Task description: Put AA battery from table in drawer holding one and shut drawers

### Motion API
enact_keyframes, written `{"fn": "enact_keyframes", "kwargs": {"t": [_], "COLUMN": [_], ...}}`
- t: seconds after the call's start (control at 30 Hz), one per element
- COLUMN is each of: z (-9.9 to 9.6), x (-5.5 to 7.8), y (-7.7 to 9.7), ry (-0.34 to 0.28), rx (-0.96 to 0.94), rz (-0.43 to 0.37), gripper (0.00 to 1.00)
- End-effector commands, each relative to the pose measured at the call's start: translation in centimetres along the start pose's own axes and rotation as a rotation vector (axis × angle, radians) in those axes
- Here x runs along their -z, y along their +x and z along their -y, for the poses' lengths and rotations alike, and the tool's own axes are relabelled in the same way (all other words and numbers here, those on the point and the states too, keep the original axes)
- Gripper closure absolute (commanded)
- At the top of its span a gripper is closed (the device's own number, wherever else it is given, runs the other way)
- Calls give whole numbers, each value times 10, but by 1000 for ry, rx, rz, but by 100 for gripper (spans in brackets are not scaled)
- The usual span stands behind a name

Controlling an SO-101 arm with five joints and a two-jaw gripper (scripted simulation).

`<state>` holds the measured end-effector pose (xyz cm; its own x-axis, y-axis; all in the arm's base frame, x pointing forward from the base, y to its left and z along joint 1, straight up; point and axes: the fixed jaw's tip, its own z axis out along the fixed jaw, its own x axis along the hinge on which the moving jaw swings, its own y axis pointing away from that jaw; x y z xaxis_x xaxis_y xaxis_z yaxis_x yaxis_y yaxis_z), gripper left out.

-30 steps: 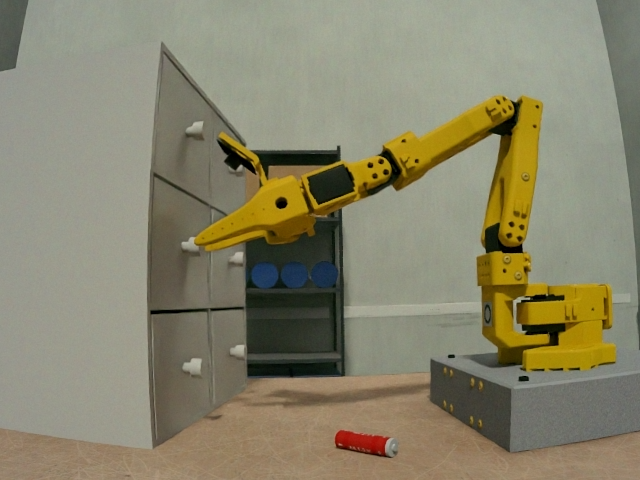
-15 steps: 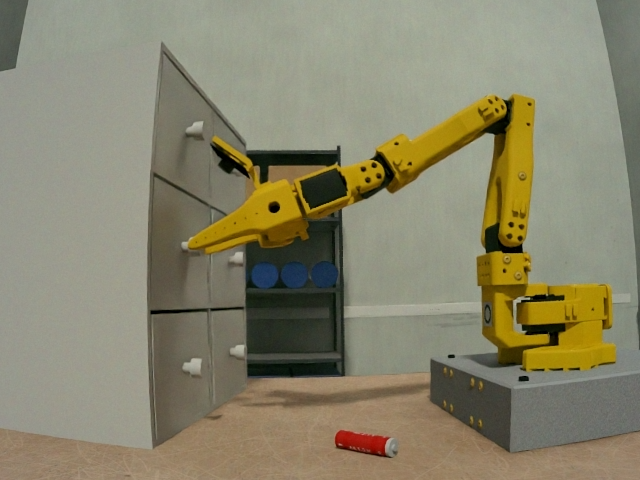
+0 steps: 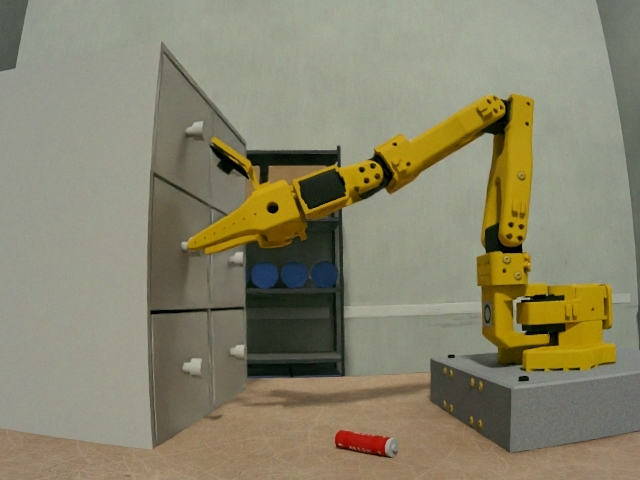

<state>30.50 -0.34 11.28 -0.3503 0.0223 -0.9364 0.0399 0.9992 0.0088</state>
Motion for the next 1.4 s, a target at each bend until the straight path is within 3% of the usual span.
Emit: {"fn": "enact_keyframes", "kwargs": {"t": [0.0,0.73,1.37], "z": [3,4,4], "x": [-2,-3,-3], "y": [-2,-2,-2], "ry": [10,13,13], "rx": [-6,-7,-7], "rz": [7,7,7], "gripper": [79,79,91]}}
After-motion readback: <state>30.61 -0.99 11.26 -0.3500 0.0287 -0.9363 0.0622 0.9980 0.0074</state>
